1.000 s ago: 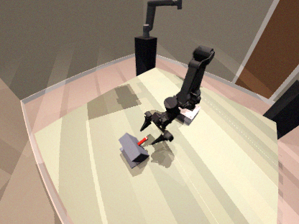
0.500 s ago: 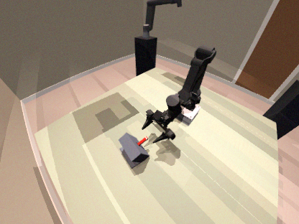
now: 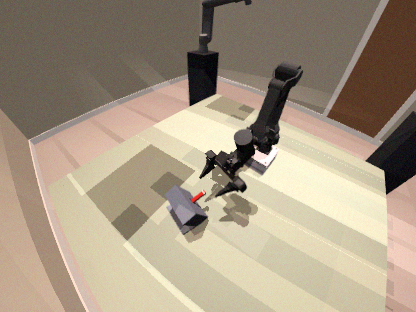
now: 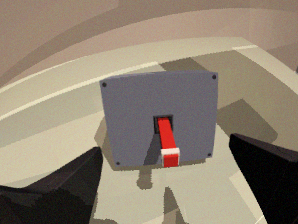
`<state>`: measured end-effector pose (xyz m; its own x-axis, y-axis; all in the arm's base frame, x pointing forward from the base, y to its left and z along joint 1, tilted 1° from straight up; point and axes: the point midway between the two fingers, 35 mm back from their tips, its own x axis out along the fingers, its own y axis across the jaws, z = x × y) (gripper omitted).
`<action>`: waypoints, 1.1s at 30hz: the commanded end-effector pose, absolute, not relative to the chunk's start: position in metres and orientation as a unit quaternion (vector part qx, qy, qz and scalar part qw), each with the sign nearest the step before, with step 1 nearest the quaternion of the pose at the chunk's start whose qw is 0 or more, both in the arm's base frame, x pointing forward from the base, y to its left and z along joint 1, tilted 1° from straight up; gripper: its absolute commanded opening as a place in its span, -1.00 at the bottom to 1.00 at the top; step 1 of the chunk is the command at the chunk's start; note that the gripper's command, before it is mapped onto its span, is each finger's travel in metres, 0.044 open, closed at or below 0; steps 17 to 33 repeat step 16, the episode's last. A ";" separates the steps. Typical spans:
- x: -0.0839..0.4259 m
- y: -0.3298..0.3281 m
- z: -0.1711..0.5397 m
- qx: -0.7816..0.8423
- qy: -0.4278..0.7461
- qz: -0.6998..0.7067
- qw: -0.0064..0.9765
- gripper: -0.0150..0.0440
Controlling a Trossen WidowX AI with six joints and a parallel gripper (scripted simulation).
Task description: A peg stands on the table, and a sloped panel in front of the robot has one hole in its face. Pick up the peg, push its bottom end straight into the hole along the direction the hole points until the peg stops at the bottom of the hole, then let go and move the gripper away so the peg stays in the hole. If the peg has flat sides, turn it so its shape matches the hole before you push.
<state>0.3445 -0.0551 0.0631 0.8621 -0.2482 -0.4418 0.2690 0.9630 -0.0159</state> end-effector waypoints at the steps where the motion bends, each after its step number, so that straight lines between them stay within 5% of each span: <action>1: 0.340 -0.055 0.064 0.024 0.227 -0.136 0.964 1.00; 33: 0.332 -0.051 0.070 0.024 0.226 -0.136 0.964 1.00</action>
